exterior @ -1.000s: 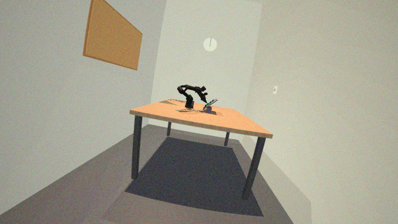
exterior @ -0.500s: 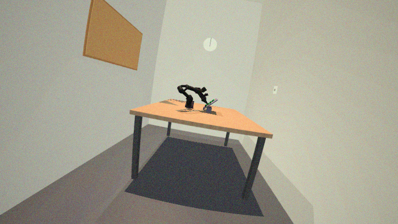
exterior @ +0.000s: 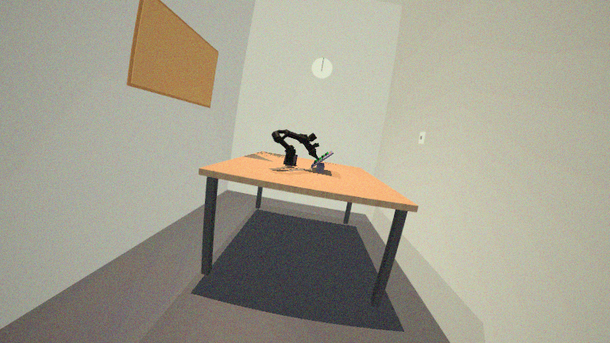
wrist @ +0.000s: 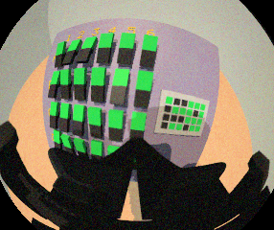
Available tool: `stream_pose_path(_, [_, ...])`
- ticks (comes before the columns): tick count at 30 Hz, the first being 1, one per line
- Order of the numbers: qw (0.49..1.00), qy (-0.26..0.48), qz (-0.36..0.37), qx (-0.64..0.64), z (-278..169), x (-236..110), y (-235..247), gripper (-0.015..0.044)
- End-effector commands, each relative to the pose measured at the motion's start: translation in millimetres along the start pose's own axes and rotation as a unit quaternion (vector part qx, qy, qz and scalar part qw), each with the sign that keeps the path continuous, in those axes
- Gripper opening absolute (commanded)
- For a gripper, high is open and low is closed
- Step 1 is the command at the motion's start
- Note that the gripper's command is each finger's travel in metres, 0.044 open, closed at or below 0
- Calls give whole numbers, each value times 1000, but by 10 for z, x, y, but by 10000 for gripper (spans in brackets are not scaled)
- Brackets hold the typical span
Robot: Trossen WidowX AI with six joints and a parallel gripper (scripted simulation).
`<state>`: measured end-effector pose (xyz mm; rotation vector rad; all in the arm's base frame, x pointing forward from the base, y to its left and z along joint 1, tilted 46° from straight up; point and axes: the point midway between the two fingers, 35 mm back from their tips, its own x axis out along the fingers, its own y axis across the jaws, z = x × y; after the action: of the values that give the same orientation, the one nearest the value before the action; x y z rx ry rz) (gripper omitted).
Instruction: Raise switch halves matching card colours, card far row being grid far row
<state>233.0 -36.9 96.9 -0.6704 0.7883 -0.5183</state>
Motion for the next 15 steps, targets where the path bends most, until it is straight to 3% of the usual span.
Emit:
stream_pose_path(1, [1000, 0, 1, -2, 1, 6, 6, 0])
stream_pose_path(15, [1000, 0, 1, -2, 1, 25, 6, 0])
